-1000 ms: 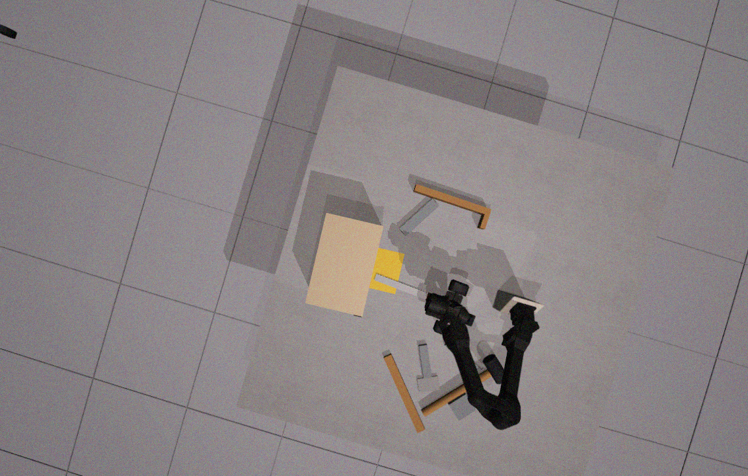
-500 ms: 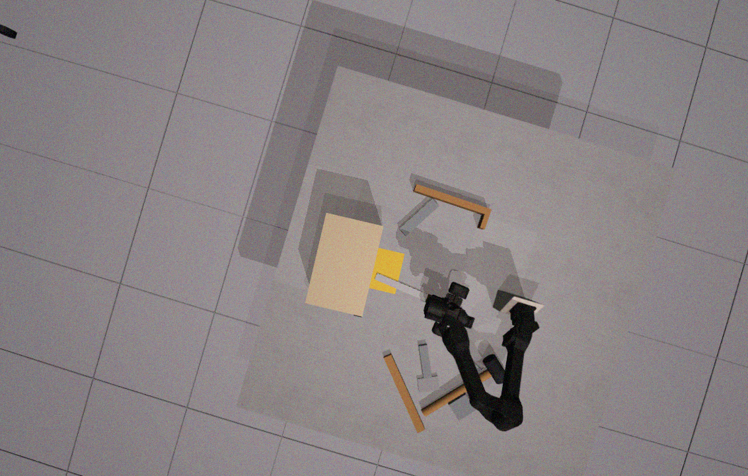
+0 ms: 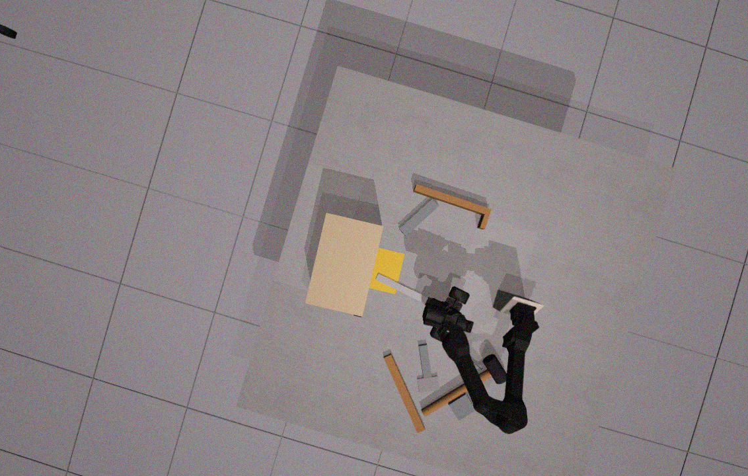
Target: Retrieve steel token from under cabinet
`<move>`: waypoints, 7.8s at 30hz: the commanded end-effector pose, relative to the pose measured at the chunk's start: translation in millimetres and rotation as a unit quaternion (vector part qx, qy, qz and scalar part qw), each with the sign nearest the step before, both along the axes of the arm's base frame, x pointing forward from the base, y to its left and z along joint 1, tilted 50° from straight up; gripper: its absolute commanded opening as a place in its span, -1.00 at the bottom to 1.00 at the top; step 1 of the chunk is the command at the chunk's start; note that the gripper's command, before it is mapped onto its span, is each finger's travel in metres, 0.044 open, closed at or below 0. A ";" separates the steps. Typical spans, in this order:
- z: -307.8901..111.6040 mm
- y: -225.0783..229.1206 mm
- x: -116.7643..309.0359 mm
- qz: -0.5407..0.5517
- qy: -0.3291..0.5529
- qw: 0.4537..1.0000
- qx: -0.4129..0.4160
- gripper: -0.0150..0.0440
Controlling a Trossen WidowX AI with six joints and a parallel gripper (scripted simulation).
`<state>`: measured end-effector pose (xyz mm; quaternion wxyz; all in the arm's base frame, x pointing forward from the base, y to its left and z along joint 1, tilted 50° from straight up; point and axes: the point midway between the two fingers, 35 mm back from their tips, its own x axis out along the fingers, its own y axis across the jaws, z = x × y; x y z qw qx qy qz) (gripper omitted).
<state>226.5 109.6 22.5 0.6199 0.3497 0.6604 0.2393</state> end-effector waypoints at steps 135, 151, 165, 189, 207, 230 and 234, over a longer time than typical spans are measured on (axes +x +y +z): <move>29.8 27.0 14.8 -0.008 0.006 1.000 0.002 -0.49; 27.7 24.8 33.4 -0.006 0.004 1.000 0.002 -0.49; 26.0 22.9 49.9 -0.006 0.004 1.000 0.002 -0.49; 23.3 19.8 77.3 -0.005 0.003 1.000 0.002 -0.49; 21.3 17.6 97.0 -0.005 0.002 1.000 0.002 -0.49; 19.1 14.8 120.9 -0.005 0.002 1.000 0.002 -0.49; 18.7 14.3 124.9 -0.005 0.002 1.000 0.002 -0.49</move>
